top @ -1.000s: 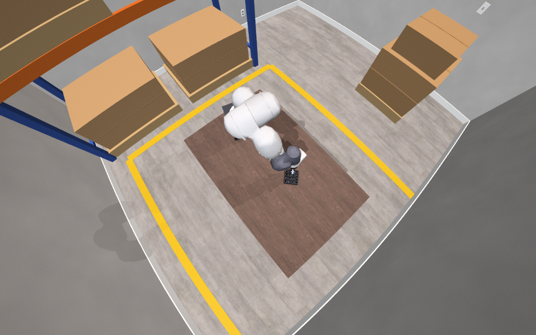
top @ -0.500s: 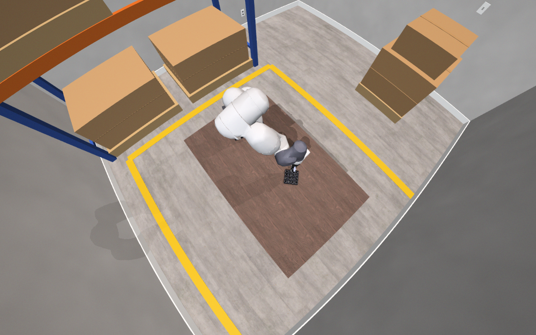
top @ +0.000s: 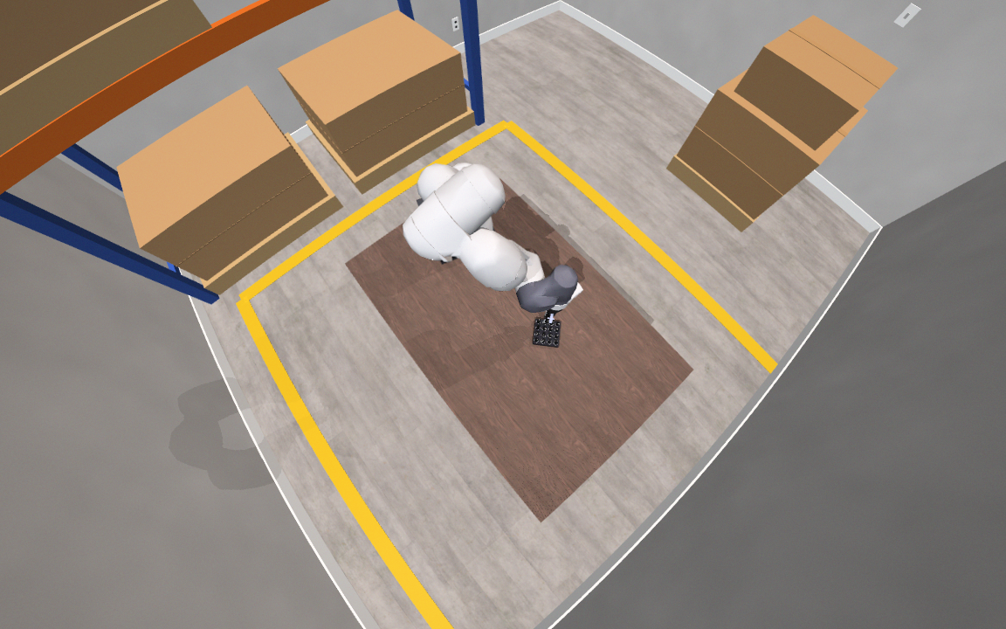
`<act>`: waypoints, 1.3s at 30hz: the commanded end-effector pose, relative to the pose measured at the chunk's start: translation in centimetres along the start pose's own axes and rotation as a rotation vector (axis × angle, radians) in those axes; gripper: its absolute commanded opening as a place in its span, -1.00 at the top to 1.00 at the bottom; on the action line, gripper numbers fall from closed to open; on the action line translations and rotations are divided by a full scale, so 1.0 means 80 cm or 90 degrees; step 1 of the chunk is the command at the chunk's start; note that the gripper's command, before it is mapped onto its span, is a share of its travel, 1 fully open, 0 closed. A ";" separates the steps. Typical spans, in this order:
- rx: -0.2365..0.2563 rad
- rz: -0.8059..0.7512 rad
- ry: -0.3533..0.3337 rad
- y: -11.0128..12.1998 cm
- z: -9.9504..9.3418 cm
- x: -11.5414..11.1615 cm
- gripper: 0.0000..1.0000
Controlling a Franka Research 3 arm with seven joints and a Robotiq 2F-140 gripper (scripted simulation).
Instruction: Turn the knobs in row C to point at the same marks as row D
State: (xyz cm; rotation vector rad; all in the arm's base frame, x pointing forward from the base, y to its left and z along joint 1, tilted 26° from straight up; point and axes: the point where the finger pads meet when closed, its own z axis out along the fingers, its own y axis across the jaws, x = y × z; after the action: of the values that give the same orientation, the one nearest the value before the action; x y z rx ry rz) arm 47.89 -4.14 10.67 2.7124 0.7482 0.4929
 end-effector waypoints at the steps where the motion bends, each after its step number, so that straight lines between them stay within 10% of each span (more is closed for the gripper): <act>1: -0.007 0.099 0.000 0.003 -0.002 0.001 0.77; 39: -0.010 0.472 0.002 0.009 -0.010 0.007 0.77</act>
State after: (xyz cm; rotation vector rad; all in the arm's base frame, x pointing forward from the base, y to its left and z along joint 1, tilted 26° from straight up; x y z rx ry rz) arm 48.31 -4.35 11.74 2.9045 -0.0942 0.5989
